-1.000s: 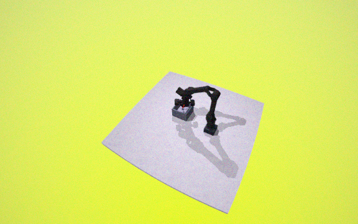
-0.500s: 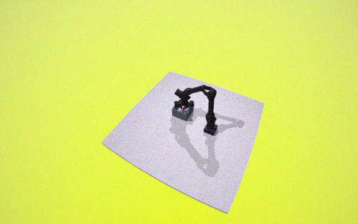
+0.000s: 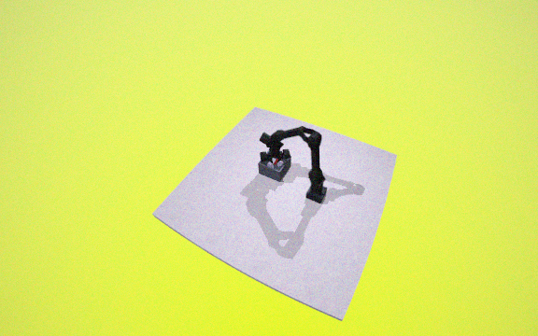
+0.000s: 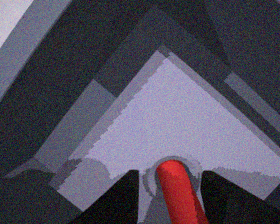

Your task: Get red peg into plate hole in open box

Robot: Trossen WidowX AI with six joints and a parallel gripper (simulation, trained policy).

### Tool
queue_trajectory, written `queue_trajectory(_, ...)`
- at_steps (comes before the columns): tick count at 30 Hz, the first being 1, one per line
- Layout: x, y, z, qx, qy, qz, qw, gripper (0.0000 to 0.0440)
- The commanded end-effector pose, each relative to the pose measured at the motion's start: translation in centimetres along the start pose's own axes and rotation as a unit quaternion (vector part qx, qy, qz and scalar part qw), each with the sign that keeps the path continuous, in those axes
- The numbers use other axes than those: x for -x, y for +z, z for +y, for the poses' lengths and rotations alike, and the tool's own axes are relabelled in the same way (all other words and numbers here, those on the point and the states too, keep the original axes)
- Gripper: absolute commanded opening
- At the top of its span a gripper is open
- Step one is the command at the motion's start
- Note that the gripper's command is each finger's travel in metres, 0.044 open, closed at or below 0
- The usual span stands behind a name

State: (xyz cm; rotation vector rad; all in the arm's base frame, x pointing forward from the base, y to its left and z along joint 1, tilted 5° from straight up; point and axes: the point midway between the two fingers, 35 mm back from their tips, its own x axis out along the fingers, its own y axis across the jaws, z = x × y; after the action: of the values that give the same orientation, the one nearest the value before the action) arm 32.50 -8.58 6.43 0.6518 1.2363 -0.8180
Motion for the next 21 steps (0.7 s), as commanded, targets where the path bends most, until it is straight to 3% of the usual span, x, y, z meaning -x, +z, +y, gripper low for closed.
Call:
queue_trajectory(1, 0.4, 0.4, 0.5, 0.016, -0.003, 0.000, 1.000, 0.0130)
queue_trajectory(21, 0.7, 3.0, 1.9, 0.063, -0.007, 0.007, 0.998, 0.0112)
